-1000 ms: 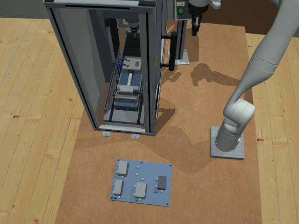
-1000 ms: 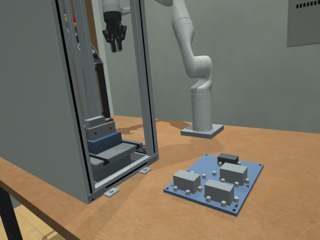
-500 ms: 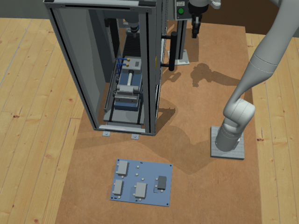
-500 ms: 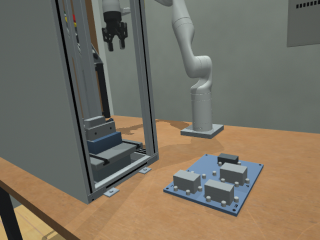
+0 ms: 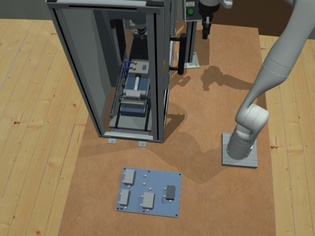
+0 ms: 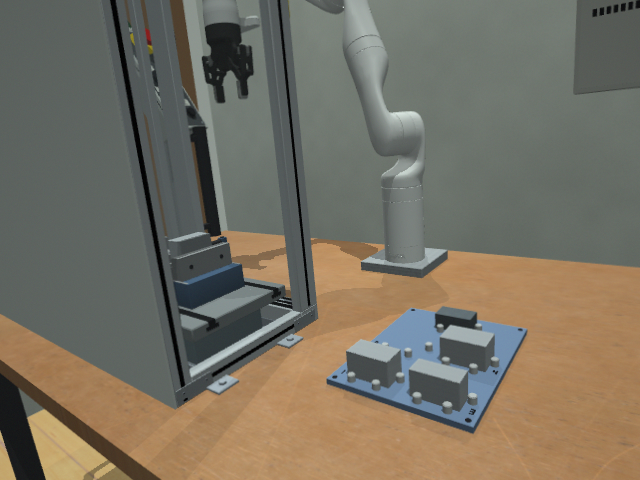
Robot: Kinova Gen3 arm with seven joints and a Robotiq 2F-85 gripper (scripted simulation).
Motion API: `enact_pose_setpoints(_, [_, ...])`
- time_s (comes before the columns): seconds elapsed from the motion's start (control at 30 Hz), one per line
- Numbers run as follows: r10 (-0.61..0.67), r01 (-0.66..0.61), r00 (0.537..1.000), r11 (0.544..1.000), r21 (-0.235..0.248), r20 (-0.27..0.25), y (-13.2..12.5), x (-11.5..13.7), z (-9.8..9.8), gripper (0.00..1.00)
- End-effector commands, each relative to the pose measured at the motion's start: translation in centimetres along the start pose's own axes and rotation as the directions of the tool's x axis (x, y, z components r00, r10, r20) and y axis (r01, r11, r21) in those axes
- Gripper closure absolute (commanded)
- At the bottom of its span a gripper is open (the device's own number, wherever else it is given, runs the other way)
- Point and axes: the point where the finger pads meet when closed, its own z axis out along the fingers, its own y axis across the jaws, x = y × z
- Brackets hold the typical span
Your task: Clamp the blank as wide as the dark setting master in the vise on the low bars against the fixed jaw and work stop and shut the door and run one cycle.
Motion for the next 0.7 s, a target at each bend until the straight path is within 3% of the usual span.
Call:
enact_pose_setpoints(0.0, [0.0, 0.0, 1.0, 1.0, 0.0, 0.0, -1.91, -0.03, -0.04, 0.2])
enact_pose_setpoints(0.43, [0.0, 0.0, 1.0, 1.0, 0.0, 0.0, -2.53, -0.03, -0.04, 0.2])
enact_pose_setpoints(0.6, [0.0, 0.0, 0.995, 1.0, 0.0, 0.105, -2.52, -0.03, -0.04, 0.2])
enact_pose_setpoints(0.67, [0.0, 0.0, 0.995, 1.0, 0.0, 0.105, -2.52, -0.03, -0.04, 0.2])
